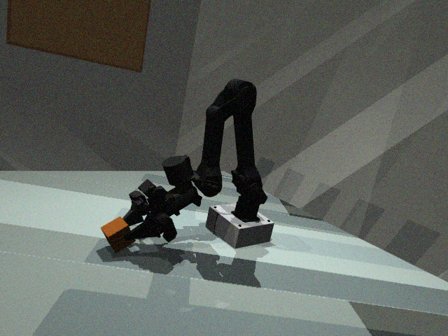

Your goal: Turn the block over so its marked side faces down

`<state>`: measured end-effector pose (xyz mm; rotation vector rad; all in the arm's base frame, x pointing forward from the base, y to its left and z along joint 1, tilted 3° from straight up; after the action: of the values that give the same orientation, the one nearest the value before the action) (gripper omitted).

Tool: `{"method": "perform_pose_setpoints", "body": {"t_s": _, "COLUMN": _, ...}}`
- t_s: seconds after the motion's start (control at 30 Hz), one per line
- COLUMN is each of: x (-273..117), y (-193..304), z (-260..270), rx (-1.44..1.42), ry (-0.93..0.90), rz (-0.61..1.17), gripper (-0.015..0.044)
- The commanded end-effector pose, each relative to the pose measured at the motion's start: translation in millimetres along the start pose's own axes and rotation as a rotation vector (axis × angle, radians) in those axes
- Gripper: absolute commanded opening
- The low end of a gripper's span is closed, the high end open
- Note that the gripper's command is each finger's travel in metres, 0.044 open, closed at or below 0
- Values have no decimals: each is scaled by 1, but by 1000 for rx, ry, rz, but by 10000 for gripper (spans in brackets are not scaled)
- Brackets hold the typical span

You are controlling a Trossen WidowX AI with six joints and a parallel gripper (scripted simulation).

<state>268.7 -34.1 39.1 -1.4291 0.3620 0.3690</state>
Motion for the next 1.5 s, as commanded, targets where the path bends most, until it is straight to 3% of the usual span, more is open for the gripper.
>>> {"method": "perform_pose_setpoints", "body": {"t_s": 0.0, "x": 0, "y": -1, "z": 0, "rx": 4, "ry": -4, "rz": -8, "gripper": 0}}
{"method": "perform_pose_setpoints", "body": {"t_s": 0.07, "x": 0, "y": -1, "z": 0, "rx": 4, "ry": -4, "rz": -8, "gripper": 0}}
{"method": "perform_pose_setpoints", "body": {"t_s": 0.63, "x": 0, "y": -1, "z": 0, "rx": 4, "ry": -4, "rz": -8, "gripper": 440}}
{"method": "perform_pose_setpoints", "body": {"t_s": 1.47, "x": 0, "y": -1, "z": 0, "rx": 4, "ry": -4, "rz": -8, "gripper": 440}}
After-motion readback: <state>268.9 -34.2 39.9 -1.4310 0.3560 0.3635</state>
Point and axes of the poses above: the point midway between the two fingers, 35 mm back from their tips, its own x axis out along the fingers, its own z axis across the jaws, y = z × x, the point moved 8 cm from there along -x, back along the fingers, and after that the axes turned 4 degrees about x, right-handed, at the moved point
